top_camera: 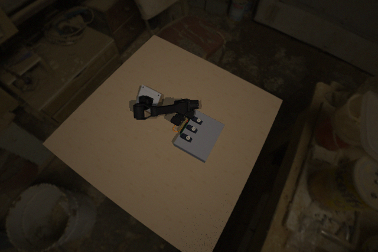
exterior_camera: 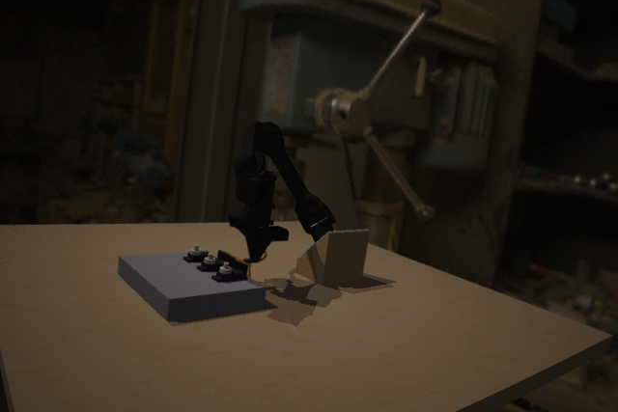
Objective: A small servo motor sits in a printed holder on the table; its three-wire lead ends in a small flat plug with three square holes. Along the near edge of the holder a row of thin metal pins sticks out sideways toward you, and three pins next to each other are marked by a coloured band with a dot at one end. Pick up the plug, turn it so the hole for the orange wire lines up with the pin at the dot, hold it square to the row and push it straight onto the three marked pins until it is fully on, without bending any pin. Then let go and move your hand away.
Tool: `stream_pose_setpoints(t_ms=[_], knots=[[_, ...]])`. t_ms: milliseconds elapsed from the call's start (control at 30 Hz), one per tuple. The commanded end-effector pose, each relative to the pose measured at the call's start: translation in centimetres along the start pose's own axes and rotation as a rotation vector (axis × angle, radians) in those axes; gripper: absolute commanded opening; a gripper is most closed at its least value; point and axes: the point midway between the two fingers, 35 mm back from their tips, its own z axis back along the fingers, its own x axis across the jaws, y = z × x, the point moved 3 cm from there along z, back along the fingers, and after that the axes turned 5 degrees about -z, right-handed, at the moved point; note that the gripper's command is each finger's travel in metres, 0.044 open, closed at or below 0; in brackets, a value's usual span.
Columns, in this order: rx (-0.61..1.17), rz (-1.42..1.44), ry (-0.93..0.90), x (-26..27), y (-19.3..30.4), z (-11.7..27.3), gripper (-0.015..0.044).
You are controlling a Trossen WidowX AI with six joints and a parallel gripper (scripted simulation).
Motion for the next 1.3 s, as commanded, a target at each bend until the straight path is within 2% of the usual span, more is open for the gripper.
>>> stream_pose_setpoints(t_ms=[0, 1000, 1267], knots=[[0.001, 0.009, 0.005, 0.1, -0.3, -0.1, 0.0], [0.0, 0.008, 0.006, 0.2, -2.2, -0.2, 0.0], [0.0, 0.008, 0.006, 0.1, -2.1, -0.3, 0.021]])
